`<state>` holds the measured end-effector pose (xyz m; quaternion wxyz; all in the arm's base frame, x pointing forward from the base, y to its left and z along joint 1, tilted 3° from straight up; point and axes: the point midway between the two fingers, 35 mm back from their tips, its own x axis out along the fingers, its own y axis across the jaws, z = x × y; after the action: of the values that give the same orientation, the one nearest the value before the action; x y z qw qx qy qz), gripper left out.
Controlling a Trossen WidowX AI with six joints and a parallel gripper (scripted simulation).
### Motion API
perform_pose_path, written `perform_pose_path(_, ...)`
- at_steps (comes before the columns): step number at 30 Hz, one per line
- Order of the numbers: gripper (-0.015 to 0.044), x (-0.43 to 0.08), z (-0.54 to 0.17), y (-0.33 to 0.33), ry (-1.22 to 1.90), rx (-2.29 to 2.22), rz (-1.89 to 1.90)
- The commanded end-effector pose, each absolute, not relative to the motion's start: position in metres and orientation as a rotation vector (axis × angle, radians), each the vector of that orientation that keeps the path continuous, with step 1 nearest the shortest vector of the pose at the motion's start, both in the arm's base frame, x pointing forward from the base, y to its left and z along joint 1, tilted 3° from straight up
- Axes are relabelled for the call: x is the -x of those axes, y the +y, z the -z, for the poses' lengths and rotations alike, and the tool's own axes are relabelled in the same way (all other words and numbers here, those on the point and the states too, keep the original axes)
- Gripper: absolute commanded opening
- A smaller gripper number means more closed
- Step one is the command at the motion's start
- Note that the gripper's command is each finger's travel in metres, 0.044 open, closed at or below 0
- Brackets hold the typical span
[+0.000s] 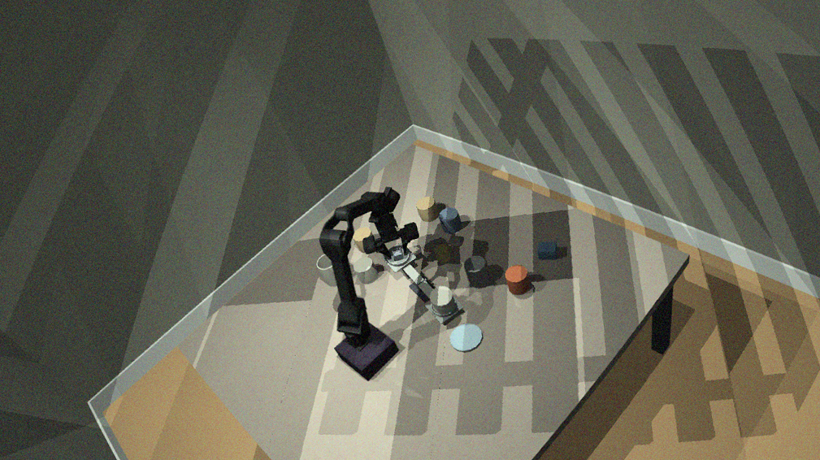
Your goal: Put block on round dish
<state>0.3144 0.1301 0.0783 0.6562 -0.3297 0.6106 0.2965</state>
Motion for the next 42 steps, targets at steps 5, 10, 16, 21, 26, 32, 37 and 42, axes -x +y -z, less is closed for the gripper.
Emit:
perform_pose_path(5,0.0135,-0.314,-0.076,0.129,1.386,0.752,-0.673)
perform_pose_path(10,0.0063,-0.314,-0.076,0.129,1.386,0.752,-0.673)
perform_pose_path(16,0.0000,-0.315,-0.104,0.131,1.386,0.752,-0.673)
perform_pose_path(21,0.0000,-0.313,-0.131,0.132,1.386,0.752,-0.673)
perform_pose_path(26,0.0000,-0.310,-0.157,0.132,1.386,0.752,-0.673)
perform_pose_path(32,0.0000,-0.307,-0.170,0.130,1.386,0.752,-0.674)
perform_pose_path(37,0.0000,-0.313,-0.167,0.116,1.383,0.758,-0.675)
perform_pose_path(42,0.0000,-0.321,-0.162,0.097,1.381,0.765,-0.678)
